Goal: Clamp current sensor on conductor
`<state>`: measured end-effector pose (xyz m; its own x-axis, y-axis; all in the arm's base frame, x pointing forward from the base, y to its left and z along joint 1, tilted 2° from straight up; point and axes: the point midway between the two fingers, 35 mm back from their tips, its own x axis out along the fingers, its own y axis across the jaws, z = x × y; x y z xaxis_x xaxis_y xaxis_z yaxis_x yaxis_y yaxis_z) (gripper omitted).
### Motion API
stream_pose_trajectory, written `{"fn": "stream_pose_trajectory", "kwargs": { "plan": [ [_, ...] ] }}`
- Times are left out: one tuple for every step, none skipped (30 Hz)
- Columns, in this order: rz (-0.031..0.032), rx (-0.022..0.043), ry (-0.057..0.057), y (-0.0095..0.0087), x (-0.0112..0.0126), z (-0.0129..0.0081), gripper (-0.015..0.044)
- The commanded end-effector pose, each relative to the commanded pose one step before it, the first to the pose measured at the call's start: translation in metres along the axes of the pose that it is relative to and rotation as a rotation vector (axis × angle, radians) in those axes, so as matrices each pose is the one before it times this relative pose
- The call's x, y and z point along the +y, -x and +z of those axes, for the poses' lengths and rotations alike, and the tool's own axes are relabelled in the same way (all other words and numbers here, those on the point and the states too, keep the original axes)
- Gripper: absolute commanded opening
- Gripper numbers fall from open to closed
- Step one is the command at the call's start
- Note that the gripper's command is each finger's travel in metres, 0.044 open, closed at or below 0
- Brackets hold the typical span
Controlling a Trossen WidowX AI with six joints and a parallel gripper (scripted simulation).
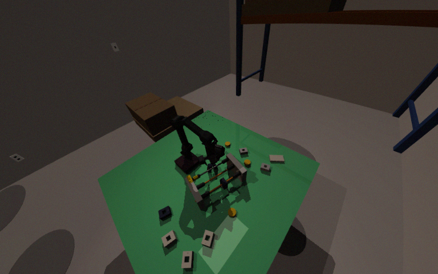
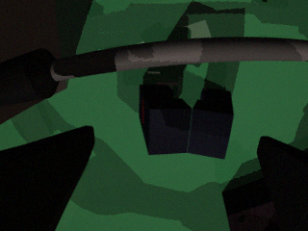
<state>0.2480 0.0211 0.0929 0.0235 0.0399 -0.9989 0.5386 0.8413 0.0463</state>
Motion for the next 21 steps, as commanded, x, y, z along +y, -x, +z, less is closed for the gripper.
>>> {"fn": "stream_pose_trajectory", "kwargs": {
  "plan": [
    [-0.00505,0.00140,-0.0069,-0.00706,-0.00079,-0.00019,0.0440],
    [0.00000,0.00001,0.0000,-0.00163,-0.00002,-0.00003,0.0440],
    [0.00000,0.00001,0.0000,-0.00163,-0.00003,-0.00004,0.0440],
    [0.00000,0.00001,0.0000,-0.00163,-0.00003,-0.00004,0.0440],
    [0.00000,0.00001,0.0000,-0.00163,-0.00004,-0.00005,0.0440],
    [0.00000,0.00001,0.0000,-0.00163,-0.00005,-0.00006,0.0440],
    [0.00000,0.00001,0.0000,-0.00162,-0.00005,-0.00007,0.0440],
    [0.00000,0.00001,0.0000,-0.00162,-0.00006,-0.00008,0.0440],
    [0.00000,0.00001,0.0000,-0.00162,-0.00007,-0.00009,0.0440],
    [0.00000,0.00001,0.0000,-0.00162,-0.00007,-0.00010,0.0440],
    [0.00000,0.00001,0.0000,-0.00161,-0.00008,-0.00011,0.0440],
    [-0.00001,0.00002,0.0000,-0.00161,-0.00009,-0.00012,0.0440],
    [-0.00001,0.00002,0.0000,-0.00161,-0.00009,-0.00013,0.0440],
    [-0.00001,0.00002,0.0000,-0.00161,-0.00010,-0.00014,0.0440],
    [-0.00001,0.00002,0.0000,-0.00160,-0.00011,-0.00014,0.0440],
    [-0.00001,0.00002,0.0000,-0.00160,-0.00011,-0.00015,0.0440],
    [-0.00001,0.00002,0.0000,-0.00128,-0.00010,-0.00013,0.0440],
    [0.00000,0.00001,0.0000,-0.00078,-0.00006,-0.00008,0.0440],
    [0.00457,-0.00073,0.0069,0.00438,0.00098,0.00049,0.0414],
    [0.00000,0.00000,0.0000,0.00000,0.00000,0.00000,0.0387],
    [0.00000,0.00000,0.0000,0.00000,0.00000,0.00000,0.0361]
  ]
}}
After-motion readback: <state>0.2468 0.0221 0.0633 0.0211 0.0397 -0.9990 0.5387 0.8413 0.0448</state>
